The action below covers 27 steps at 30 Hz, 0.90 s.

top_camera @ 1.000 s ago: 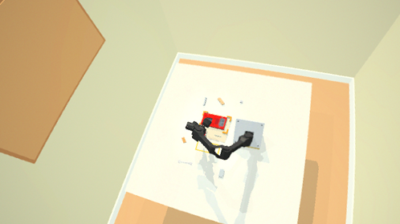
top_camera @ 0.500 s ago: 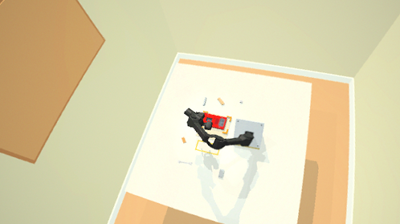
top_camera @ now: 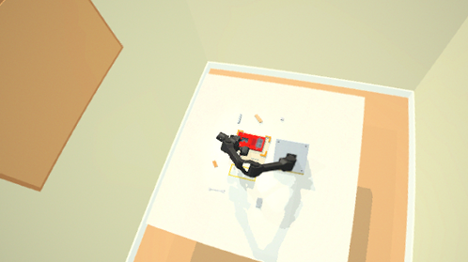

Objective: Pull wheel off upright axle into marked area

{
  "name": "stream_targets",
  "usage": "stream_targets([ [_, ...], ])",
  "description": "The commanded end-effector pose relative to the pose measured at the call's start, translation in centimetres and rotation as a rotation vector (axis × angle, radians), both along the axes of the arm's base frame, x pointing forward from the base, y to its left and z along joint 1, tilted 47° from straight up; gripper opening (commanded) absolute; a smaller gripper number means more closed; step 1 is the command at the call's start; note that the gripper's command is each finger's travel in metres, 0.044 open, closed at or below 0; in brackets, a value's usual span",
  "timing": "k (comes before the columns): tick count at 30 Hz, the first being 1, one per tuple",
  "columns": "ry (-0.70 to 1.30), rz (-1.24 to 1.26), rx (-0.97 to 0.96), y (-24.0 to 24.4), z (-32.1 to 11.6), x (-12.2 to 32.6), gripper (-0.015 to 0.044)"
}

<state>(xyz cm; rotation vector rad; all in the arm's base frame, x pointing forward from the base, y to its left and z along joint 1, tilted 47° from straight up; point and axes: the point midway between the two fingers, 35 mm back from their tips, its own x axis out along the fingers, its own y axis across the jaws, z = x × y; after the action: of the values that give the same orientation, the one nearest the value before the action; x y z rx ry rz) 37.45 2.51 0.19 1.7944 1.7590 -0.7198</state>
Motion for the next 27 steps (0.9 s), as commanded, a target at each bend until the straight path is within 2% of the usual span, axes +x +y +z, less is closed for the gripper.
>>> stream_targets([
  [1,0.005,-0.003,0.007,1.43,-1.17,-0.33,0.0300],
  [3,0.005,-0.003,0.007,1.50,-1.23,-0.35,0.0300],
  [5,0.010,0.009,0.004,1.36,-0.96,-0.44,0.0247],
  [17,0.010,0.009,0.004,1.36,-0.96,-0.44,0.0168],
  [23,0.010,0.009,0.004,1.27,-0.89,-0.43,0.0010],
  [27,0.009,0.008,0.004,1.18,-0.80,-0.43,0.0000],
])
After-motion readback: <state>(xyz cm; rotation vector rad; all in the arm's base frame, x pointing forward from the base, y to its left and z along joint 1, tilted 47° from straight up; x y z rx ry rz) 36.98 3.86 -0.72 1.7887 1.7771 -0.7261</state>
